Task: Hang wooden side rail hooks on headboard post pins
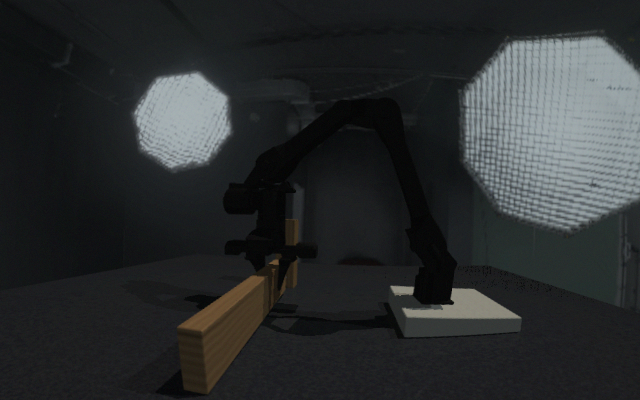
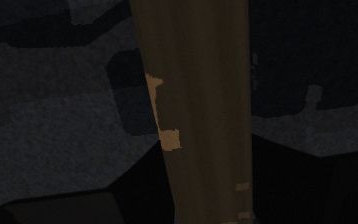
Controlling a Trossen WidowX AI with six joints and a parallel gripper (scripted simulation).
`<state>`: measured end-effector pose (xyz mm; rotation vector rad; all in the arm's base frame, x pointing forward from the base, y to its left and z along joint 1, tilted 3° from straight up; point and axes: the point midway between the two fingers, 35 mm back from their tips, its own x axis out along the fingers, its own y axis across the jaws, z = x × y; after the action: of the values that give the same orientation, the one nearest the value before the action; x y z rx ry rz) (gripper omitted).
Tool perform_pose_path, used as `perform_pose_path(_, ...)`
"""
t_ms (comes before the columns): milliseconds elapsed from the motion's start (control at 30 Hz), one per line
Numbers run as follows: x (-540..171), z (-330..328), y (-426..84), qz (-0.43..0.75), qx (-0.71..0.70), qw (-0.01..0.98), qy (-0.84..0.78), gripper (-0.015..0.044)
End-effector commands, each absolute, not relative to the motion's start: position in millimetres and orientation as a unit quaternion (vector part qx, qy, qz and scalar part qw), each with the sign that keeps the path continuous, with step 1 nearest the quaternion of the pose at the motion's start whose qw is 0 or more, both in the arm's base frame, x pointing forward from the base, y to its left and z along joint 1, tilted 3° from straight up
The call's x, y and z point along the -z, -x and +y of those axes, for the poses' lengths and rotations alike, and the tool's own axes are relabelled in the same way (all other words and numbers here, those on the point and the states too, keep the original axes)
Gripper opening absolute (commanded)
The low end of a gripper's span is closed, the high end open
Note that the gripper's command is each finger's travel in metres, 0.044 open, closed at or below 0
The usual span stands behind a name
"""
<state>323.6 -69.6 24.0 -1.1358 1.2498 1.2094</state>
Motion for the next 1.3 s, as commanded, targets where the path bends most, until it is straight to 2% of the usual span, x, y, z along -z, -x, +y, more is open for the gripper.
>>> perform_pose_path(0, -30.5, -70.0, -327.5, 0.514, -0.497, 0.512, 0.476, 0.0000)
perform_pose_path(1267, -36.9, -70.1, -327.6, 0.514, -0.497, 0.512, 0.476, 0.0000)
